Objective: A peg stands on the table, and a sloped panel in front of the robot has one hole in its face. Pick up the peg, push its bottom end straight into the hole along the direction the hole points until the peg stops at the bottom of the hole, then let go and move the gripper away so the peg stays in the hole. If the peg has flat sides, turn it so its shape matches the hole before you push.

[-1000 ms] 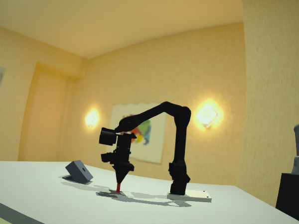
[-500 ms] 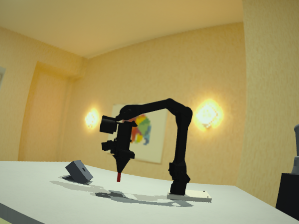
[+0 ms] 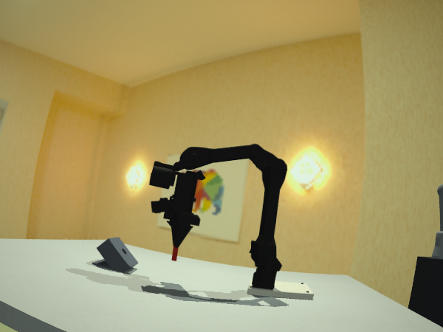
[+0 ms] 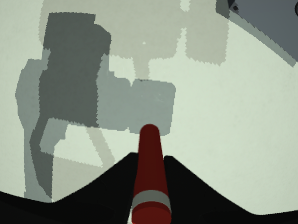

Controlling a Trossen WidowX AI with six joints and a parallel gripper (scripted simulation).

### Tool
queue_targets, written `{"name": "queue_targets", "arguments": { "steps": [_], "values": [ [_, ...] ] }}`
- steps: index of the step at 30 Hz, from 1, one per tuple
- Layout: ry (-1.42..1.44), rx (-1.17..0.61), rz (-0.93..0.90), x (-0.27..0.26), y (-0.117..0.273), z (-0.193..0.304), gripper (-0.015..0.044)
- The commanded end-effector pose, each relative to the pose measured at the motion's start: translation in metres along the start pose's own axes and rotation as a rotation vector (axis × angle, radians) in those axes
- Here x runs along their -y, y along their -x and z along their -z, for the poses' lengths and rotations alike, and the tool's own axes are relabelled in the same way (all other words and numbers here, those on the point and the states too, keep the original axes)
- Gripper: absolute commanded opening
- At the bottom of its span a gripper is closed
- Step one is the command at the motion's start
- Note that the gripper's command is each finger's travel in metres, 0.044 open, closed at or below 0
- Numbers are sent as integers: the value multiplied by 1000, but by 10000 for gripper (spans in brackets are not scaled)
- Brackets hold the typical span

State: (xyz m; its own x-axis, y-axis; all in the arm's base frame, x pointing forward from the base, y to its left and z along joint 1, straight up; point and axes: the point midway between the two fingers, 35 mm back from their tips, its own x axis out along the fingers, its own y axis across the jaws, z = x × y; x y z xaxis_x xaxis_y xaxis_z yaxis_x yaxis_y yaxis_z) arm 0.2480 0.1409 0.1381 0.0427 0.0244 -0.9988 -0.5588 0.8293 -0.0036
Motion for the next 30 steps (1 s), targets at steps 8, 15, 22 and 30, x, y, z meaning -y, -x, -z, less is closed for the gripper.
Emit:
{"name": "queue_targets", "arguments": {
  "steps": [8, 15, 22, 30],
  "values": [
    [25, 98, 2, 13, 0, -7, 0],
    [41, 157, 10, 21, 0, -11, 0],
    [57, 216, 23, 29, 0, -15, 0],
    [76, 283, 43, 39, 1, -20, 0]
  ]
}}
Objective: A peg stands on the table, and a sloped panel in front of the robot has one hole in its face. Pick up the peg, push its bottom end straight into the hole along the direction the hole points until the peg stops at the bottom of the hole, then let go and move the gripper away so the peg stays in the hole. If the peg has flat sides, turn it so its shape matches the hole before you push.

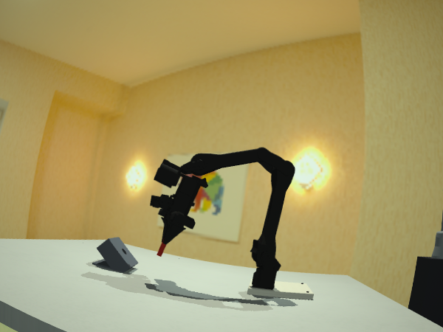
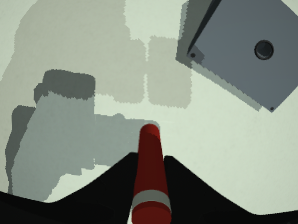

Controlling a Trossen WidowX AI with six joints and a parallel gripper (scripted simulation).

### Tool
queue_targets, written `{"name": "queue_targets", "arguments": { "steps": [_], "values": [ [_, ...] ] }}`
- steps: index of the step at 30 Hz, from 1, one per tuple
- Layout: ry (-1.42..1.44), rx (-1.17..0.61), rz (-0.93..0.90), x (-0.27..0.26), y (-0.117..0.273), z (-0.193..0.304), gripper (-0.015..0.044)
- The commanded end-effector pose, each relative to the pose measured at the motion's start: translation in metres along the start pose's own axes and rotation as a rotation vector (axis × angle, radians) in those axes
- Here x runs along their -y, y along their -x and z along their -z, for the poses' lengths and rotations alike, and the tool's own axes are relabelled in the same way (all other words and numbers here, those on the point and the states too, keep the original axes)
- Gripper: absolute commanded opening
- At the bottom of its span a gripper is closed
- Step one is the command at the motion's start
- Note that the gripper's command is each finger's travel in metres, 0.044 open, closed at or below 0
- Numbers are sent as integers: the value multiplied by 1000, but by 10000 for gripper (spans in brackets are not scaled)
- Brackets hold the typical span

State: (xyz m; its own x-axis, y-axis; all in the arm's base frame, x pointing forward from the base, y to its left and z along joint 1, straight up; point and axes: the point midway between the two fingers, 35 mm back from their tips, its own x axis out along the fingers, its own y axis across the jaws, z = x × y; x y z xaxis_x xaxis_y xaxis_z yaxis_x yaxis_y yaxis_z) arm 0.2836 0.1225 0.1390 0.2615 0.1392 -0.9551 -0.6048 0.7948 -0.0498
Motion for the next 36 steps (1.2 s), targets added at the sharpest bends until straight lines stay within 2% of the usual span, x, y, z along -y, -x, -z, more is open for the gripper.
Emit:
{"name": "queue_targets", "arguments": {
  "steps": [1, 36],
  "values": [
    [14, 42, 10, 6, 1, -1, 0],
    [117, 307, 161, 53, 10, -11, 0]
  ]
}}
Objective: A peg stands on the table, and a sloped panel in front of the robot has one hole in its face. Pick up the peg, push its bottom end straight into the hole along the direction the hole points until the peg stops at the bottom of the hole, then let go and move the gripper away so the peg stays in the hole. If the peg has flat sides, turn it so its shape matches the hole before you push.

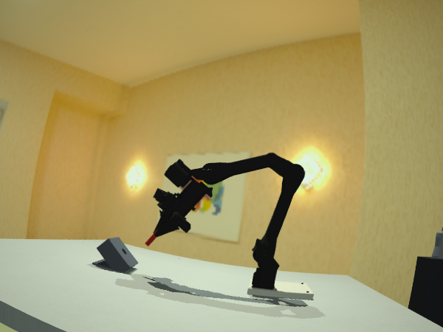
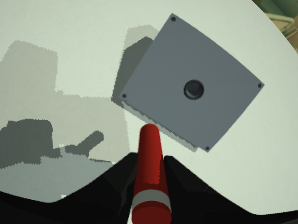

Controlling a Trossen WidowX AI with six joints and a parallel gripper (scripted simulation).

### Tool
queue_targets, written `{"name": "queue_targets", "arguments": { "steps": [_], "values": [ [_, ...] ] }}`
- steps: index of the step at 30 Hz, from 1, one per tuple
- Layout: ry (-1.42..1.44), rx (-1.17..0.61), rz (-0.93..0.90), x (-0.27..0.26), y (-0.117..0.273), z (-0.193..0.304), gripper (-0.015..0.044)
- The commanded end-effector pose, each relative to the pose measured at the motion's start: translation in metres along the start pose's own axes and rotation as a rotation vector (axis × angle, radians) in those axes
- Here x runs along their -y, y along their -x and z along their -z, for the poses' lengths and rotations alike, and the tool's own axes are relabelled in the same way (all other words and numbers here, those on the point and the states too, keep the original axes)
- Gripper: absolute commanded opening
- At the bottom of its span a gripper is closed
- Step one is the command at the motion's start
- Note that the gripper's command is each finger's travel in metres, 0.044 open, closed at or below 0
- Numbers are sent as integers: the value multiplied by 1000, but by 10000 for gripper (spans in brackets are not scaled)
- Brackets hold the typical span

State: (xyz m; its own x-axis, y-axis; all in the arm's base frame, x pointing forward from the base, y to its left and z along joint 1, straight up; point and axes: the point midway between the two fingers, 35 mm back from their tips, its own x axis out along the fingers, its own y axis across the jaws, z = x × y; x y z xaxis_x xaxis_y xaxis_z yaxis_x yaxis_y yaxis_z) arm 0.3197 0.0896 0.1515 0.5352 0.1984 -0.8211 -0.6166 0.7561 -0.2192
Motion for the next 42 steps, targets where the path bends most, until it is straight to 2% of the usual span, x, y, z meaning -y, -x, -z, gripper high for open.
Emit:
{"name": "queue_targets", "arguments": {
  "steps": [1, 11, 42],
  "values": [
    [19, 36, 25, 6, 3, 0, 0],
    [42, 79, 62, 16, 2, -1, 0],
    [73, 132, 115, 33, -42, -8, 0]
  ]
}}
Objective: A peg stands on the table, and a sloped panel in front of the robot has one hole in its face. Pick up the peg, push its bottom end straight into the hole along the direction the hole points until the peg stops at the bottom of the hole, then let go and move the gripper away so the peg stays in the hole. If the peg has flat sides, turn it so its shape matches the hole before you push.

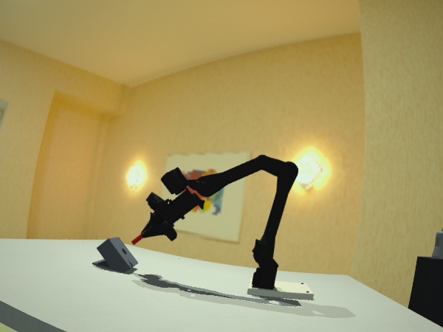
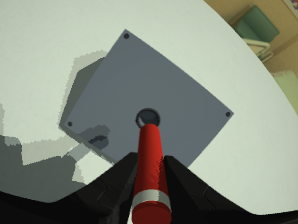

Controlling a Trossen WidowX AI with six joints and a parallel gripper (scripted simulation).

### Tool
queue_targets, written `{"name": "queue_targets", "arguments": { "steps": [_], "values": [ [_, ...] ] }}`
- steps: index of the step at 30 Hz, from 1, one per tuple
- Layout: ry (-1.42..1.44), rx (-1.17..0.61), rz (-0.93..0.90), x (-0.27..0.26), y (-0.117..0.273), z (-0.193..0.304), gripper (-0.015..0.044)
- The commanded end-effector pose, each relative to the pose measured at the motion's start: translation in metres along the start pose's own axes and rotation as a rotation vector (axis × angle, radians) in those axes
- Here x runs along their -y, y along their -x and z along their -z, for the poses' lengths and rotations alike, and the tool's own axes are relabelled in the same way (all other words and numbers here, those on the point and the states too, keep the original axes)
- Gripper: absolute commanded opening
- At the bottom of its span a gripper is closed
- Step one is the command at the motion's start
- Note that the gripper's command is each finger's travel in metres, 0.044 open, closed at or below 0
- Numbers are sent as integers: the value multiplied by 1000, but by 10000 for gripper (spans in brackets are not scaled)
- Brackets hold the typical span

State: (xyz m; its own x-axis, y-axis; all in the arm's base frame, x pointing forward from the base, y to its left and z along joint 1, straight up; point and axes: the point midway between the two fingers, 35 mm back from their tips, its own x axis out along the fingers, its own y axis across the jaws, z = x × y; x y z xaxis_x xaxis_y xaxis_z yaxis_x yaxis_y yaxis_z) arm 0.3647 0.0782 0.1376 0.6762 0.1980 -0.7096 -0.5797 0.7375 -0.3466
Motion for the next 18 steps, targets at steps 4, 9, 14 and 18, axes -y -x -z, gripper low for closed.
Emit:
{"name": "queue_targets", "arguments": {
  "steps": [4, 9, 14, 18],
  "values": [
    [8, 0, 2, -1, -12, 5, 0],
    [2, 1, 4, -1, -13, 5, 0],
    [2, 1, 4, -1, -14, 5, 0],
    [2, 2, 4, 0, -17, 4, 0]
  ]
}}
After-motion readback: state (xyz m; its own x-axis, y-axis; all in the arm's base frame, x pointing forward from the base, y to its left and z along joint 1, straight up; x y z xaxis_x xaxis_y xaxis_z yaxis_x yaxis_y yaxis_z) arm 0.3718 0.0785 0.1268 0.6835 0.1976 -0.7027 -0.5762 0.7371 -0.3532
